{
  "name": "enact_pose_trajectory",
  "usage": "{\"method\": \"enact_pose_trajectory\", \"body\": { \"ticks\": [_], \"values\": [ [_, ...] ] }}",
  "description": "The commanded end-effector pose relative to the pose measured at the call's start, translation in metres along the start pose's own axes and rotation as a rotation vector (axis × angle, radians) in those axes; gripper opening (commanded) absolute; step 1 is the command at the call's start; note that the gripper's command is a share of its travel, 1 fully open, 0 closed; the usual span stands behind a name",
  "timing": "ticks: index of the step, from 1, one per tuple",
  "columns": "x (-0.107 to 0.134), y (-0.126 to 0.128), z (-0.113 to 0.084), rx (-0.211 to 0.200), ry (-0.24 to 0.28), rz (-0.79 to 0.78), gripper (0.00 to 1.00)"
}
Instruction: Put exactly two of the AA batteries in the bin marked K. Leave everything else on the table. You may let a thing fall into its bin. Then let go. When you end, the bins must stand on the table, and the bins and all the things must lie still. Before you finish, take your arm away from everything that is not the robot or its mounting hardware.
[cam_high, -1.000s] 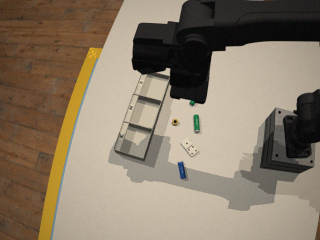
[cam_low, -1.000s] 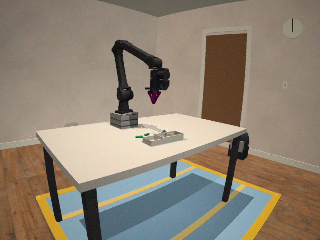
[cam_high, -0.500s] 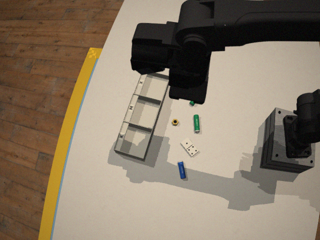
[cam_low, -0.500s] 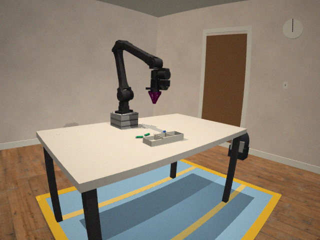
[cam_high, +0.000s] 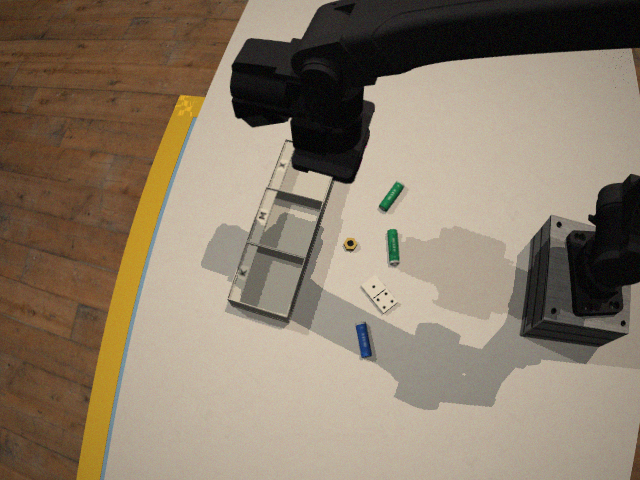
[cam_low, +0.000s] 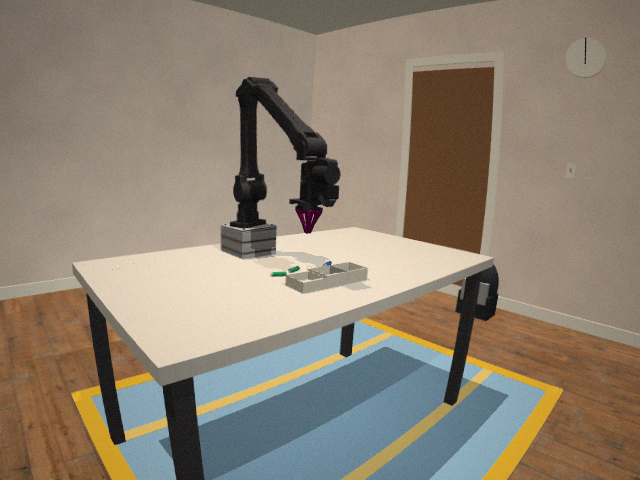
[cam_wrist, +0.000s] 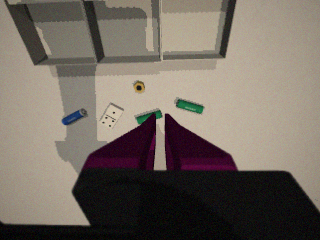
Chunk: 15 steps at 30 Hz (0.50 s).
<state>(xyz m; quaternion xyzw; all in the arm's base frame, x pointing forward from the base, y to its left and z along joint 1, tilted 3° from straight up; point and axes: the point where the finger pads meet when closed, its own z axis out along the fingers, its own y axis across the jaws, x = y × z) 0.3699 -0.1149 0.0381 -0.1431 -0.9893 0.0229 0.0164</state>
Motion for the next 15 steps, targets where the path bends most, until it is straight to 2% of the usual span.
{"method": "enact_pose_trajectory", "body": {
  "ticks": [1, 13, 15],
  "values": [
    [-0.035, -0.007, -0.008, 0.000, -0.068, -0.020, 0.08],
    [-0.092, -0.051, 0.064, 0.006, -0.062, -0.020, 0.08],
    [-0.093, -0.051, 0.065, 0.006, -0.062, -0.020, 0.08]
  ]
}}
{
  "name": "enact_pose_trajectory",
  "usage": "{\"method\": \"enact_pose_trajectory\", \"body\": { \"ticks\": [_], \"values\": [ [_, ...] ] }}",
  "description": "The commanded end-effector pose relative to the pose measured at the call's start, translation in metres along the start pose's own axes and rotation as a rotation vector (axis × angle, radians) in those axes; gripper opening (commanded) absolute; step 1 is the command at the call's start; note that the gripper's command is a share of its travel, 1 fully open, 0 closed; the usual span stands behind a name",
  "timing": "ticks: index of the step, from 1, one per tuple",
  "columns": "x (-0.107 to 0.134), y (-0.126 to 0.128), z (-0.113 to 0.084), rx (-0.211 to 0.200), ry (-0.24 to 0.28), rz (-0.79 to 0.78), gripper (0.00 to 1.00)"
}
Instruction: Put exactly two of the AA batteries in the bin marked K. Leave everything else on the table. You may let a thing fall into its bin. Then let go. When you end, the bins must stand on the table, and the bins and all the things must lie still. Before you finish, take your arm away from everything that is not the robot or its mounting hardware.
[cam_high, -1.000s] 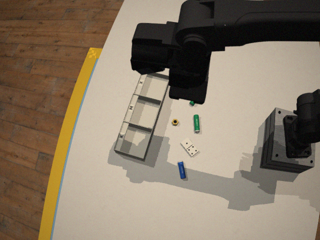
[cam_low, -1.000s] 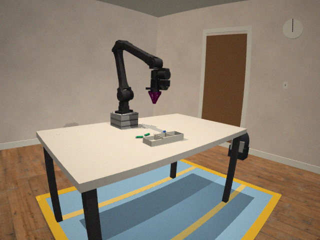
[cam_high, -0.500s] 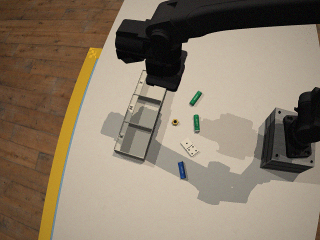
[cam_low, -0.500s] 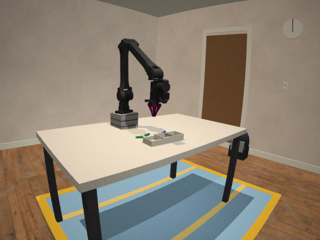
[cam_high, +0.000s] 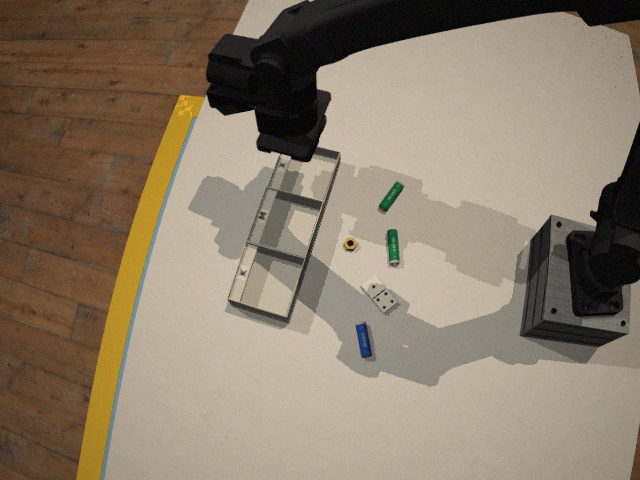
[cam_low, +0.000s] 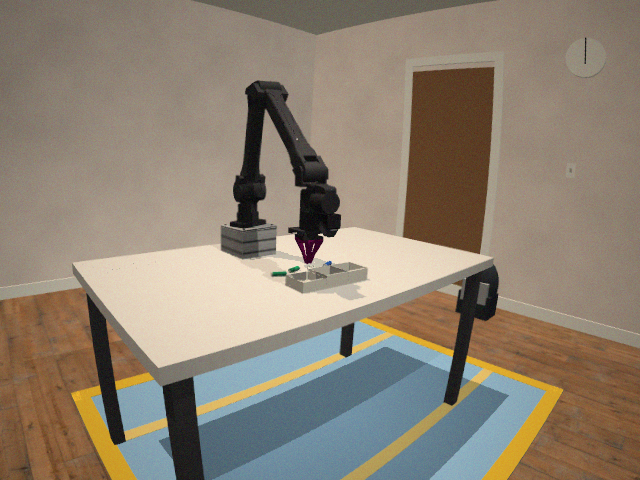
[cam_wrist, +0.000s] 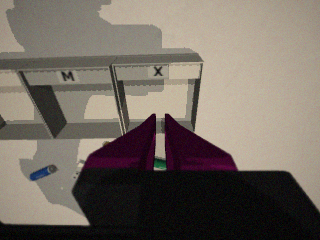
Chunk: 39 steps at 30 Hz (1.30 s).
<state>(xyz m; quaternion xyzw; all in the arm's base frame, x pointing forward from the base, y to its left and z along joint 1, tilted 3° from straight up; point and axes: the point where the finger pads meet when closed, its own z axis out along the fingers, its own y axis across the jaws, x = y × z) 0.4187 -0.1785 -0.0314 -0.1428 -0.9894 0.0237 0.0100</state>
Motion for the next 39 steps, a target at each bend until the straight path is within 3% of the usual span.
{"method": "enact_pose_trajectory", "body": {
  "ticks": [1, 3, 4, 8, 10, 13, 20, 39],
  "values": [
    [-0.006, 0.002, 0.007, 0.001, -0.009, -0.036, 0.08],
    [-0.006, 0.002, 0.007, 0.001, -0.009, -0.036, 0.08],
    [-0.020, 0.004, -0.018, 0.006, -0.055, -0.043, 0.08],
    [-0.020, 0.003, -0.020, 0.005, -0.051, -0.040, 0.08],
    [-0.011, 0.003, -0.001, 0.001, -0.006, -0.040, 0.08],
    [-0.002, 0.005, 0.004, -0.001, 0.011, -0.039, 0.08],
    [-0.002, 0.004, 0.013, 0.000, -0.002, -0.038, 0.08],
    [0.000, -0.004, 0.059, 0.000, -0.001, -0.021, 0.08]
  ]
}}
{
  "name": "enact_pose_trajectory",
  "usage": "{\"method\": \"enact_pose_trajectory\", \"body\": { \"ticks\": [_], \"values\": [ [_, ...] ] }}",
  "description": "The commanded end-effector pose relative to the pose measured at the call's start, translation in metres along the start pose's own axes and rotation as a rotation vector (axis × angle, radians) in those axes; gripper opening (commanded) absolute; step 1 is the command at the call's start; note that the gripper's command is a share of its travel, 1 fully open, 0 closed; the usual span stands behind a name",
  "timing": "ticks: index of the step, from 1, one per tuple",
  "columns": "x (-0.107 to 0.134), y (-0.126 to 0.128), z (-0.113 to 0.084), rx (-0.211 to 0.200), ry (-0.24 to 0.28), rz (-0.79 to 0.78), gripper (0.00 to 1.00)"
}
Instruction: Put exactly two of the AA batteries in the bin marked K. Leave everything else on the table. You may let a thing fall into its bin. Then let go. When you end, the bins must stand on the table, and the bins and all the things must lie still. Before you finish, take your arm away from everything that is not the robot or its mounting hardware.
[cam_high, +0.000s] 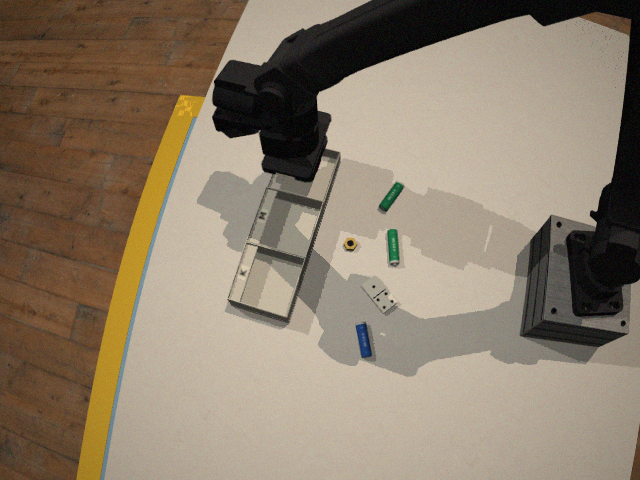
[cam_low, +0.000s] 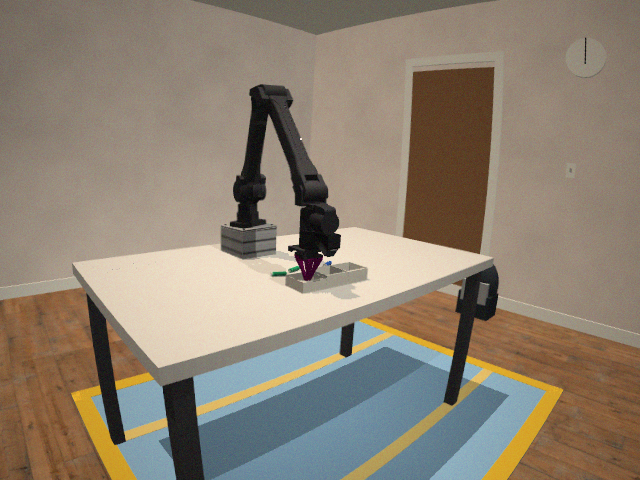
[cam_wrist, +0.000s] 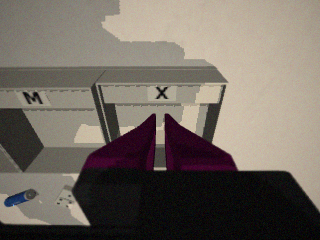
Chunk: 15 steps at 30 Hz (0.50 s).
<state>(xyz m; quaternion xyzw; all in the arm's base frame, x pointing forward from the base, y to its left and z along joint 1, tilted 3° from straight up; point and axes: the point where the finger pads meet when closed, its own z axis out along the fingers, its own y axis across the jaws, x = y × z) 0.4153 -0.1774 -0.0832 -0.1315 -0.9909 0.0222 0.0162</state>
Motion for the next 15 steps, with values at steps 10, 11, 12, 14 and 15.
{"method": "enact_pose_trajectory", "body": {
  "ticks": [10, 11, 12, 14, 15],
  "values": [
    [-0.016, -0.004, -0.006, 0.005, -0.043, 0.002, 0.08],
    [-0.016, -0.004, -0.006, 0.005, -0.043, 0.002, 0.08],
    [-0.016, -0.004, -0.006, 0.005, -0.043, 0.002, 0.08],
    [-0.016, -0.004, -0.006, 0.005, -0.043, 0.002, 0.08],
    [-0.016, -0.004, -0.006, 0.005, -0.043, 0.002, 0.08]
  ]
}}
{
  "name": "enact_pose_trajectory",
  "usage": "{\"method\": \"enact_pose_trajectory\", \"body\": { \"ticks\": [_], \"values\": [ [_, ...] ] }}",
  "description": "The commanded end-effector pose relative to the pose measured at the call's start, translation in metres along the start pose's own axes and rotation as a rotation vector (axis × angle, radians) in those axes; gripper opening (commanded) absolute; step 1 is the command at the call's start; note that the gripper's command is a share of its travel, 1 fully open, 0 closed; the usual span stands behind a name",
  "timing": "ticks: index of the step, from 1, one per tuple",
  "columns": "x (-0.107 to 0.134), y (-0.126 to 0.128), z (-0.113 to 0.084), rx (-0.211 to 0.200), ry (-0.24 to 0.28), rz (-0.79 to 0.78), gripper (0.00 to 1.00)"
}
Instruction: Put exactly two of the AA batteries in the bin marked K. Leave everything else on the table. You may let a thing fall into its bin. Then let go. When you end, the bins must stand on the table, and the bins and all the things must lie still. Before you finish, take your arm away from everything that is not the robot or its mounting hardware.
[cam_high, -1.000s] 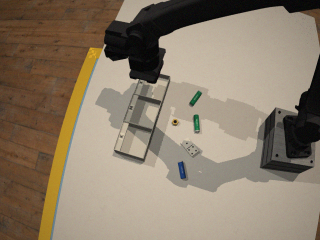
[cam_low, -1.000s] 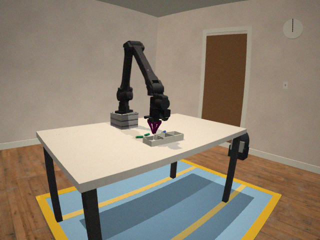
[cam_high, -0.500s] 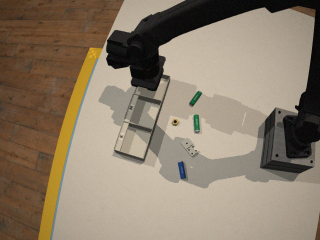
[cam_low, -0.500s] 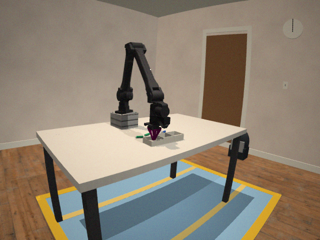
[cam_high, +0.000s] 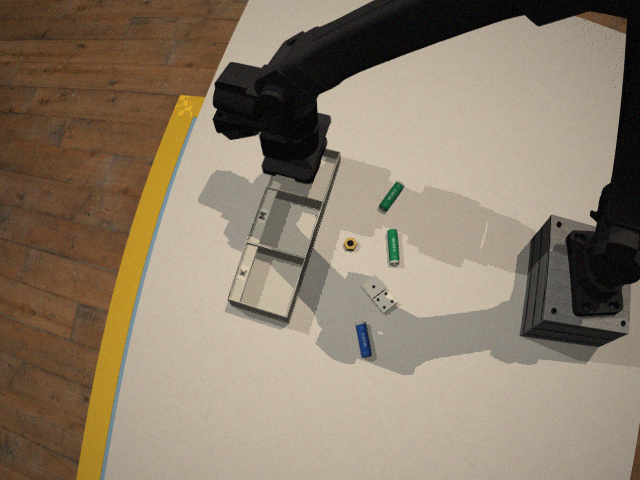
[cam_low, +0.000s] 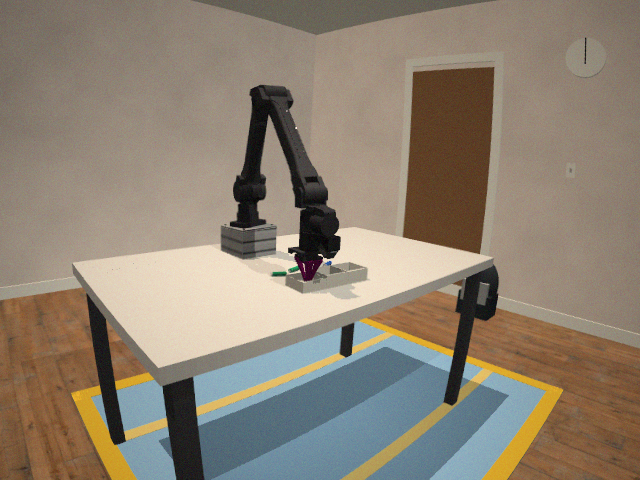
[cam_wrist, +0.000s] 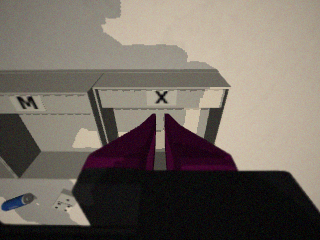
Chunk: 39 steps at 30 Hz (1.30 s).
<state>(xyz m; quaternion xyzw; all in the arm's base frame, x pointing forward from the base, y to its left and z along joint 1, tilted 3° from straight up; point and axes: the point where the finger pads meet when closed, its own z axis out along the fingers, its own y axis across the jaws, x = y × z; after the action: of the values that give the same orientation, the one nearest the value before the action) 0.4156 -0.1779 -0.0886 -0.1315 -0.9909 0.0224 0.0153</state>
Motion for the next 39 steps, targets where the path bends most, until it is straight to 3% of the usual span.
{"method": "enact_pose_trajectory", "body": {
  "ticks": [1, 6, 7, 31, 39],
  "values": [
    [-0.016, -0.004, -0.011, 0.005, -0.041, 0.002, 0.08],
    [-0.009, -0.008, -0.005, 0.004, -0.033, 0.002, 0.08],
    [-0.016, -0.004, -0.011, 0.005, -0.041, 0.002, 0.08],
    [-0.015, -0.005, -0.012, 0.005, -0.041, 0.002, 0.08],
    [-0.013, -0.008, -0.025, 0.005, -0.039, 0.002, 0.08]
  ]
}}
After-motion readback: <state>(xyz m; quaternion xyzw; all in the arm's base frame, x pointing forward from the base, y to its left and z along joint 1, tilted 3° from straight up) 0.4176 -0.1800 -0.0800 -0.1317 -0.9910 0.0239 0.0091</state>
